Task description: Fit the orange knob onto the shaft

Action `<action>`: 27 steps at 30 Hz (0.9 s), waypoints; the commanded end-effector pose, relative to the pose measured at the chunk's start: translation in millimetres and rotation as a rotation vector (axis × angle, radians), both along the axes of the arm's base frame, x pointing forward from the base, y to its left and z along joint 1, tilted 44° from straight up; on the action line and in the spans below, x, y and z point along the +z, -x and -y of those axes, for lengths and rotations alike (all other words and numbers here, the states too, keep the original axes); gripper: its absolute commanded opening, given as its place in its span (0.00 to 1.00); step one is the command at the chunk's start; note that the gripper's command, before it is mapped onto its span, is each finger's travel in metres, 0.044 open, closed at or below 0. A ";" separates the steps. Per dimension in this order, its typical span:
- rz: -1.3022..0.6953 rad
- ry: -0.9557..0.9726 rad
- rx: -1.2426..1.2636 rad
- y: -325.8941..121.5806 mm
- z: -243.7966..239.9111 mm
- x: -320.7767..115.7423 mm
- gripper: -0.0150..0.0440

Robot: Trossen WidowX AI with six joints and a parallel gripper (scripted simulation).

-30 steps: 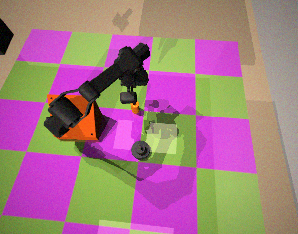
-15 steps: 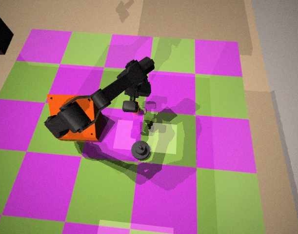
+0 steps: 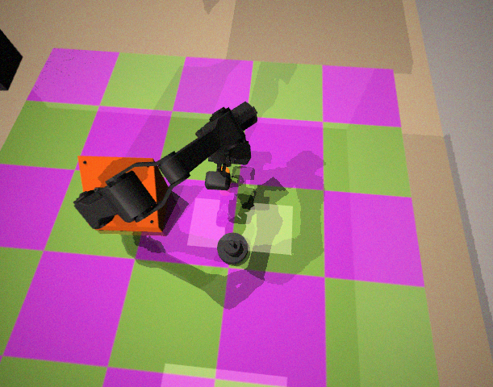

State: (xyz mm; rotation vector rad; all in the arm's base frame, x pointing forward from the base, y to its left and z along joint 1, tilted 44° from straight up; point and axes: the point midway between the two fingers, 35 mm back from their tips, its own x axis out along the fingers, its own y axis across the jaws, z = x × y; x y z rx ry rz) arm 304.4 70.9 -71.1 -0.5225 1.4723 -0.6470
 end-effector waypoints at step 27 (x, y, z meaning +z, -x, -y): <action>-0.008 0.009 0.006 2.1 33.9 -35.6 1.00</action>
